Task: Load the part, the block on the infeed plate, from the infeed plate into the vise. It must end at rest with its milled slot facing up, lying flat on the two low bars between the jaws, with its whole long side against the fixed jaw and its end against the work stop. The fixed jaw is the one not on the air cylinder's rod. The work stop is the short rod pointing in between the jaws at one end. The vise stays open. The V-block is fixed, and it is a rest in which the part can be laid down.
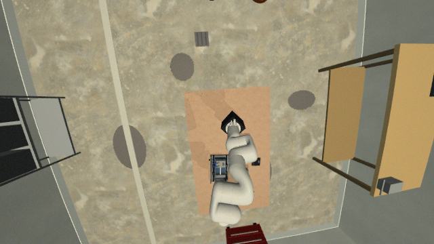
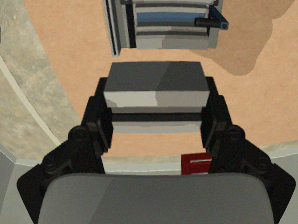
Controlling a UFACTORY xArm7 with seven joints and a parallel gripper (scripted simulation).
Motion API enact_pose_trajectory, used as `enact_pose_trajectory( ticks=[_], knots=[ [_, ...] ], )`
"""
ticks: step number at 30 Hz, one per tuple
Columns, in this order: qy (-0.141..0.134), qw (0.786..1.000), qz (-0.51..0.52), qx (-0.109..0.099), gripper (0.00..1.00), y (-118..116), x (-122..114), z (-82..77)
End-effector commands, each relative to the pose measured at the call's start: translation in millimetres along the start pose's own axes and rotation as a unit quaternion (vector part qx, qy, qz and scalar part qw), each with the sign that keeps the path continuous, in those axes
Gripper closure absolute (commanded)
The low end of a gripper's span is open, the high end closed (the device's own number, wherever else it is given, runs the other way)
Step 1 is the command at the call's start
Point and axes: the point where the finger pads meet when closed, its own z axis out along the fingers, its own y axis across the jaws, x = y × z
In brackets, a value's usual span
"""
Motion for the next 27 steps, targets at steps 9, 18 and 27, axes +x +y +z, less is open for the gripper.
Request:
enact_pose_trajectory(
  ticks=[9,18,27],
  knots=[
    [-0.002,1.0,-0.001,-0.001,1.0,-0.1,-1.6,-1.1],
    [-0.002,1.0,-0.006,-0.003,1.0,0.0,-1.6,1.9],
    [-0.002,1.0,-0.009,-0.004,1.0,0.2,-1.7,9.3]
  ],
)
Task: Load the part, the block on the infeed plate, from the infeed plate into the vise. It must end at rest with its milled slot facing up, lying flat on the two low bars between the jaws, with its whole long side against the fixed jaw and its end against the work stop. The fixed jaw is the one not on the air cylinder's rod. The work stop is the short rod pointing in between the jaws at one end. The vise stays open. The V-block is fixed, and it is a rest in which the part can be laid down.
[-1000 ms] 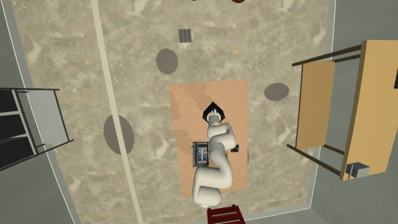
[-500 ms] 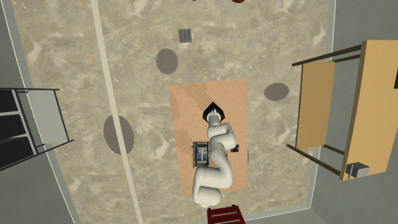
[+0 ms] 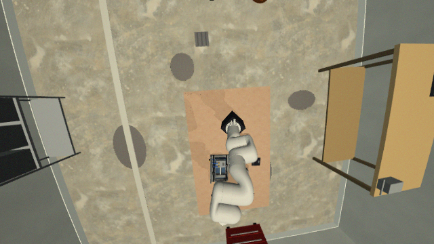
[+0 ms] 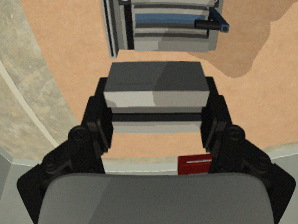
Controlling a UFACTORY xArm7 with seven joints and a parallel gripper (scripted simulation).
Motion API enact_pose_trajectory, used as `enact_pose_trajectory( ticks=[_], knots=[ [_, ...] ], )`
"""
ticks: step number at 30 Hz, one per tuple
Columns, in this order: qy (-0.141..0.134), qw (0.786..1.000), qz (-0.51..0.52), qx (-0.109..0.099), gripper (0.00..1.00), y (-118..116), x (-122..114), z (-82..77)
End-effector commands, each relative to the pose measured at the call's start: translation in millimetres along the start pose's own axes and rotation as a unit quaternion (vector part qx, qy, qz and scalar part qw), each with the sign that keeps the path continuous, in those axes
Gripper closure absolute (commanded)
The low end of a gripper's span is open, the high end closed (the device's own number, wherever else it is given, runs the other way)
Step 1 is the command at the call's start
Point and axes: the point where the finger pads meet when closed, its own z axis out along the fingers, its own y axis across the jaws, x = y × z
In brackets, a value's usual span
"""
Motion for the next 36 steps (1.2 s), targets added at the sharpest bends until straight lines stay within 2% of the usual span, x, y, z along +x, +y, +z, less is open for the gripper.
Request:
enact_pose_trajectory(
  ticks=[1,36],
  knots=[
    [-0.002,1.0,0.0,0.0,1.0,0.1,-1.4,3.8],
    [-0.002,1.0,0.0,0.0,1.0,1.2,-2.2,65.1]
  ],
)
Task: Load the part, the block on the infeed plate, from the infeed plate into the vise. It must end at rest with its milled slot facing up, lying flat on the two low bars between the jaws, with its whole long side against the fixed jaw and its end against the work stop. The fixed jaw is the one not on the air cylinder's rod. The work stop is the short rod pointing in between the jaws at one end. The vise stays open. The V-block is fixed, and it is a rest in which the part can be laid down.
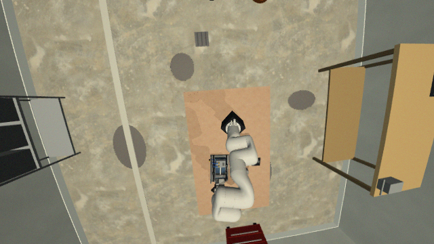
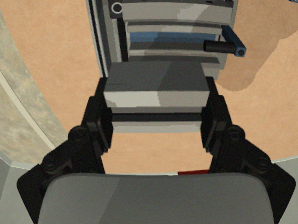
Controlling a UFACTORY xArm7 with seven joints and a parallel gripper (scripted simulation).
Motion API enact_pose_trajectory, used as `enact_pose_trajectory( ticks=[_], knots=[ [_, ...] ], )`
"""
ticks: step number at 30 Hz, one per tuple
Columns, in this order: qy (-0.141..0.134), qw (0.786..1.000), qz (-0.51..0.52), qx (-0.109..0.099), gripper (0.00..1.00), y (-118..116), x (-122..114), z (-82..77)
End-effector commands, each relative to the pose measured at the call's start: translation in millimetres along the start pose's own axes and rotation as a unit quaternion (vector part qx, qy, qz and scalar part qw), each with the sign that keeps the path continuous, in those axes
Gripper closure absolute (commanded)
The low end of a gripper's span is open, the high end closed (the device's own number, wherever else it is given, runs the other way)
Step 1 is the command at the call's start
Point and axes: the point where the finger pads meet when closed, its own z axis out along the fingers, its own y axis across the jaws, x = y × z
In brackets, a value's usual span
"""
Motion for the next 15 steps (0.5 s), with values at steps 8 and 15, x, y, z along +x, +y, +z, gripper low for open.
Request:
enact_pose_trajectory(
  ticks=[8,15],
  knots=[
    [-0.002,1.0,0.0,0.0,1.0,0.3,-1.9,15.7],
    [-0.002,1.0,0.0,0.0,1.0,0.3,-2.0,21.0]
  ],
)
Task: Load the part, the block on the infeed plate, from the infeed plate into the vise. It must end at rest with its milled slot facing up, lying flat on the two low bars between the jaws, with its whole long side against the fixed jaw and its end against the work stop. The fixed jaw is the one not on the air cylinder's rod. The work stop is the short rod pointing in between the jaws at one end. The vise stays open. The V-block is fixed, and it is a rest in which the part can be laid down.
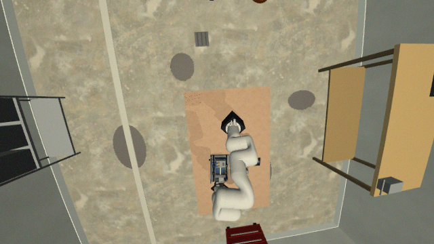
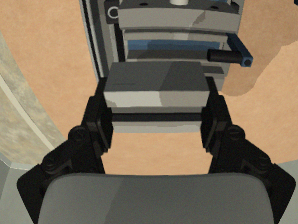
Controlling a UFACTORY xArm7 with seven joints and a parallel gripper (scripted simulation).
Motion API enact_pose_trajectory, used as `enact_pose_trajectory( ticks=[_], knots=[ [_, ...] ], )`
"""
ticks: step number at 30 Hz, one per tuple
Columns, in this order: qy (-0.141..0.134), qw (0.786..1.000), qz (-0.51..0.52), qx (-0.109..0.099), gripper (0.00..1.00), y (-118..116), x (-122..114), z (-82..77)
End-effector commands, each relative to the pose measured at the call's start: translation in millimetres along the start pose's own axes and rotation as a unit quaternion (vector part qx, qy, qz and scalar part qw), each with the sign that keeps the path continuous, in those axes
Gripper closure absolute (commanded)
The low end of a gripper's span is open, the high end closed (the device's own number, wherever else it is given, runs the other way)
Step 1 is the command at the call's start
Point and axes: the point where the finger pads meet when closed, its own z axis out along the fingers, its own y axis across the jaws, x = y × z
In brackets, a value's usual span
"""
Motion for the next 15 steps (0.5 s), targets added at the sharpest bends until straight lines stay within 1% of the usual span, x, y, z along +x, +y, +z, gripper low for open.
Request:
enact_pose_trajectory(
  ticks=[1,15],
  knots=[
    [-0.002,1.0,0.0,0.0,1.0,0.0,-1.5,2.4],
    [-0.002,1.0,0.0,0.0,1.0,0.1,-1.5,7.6]
  ],
)
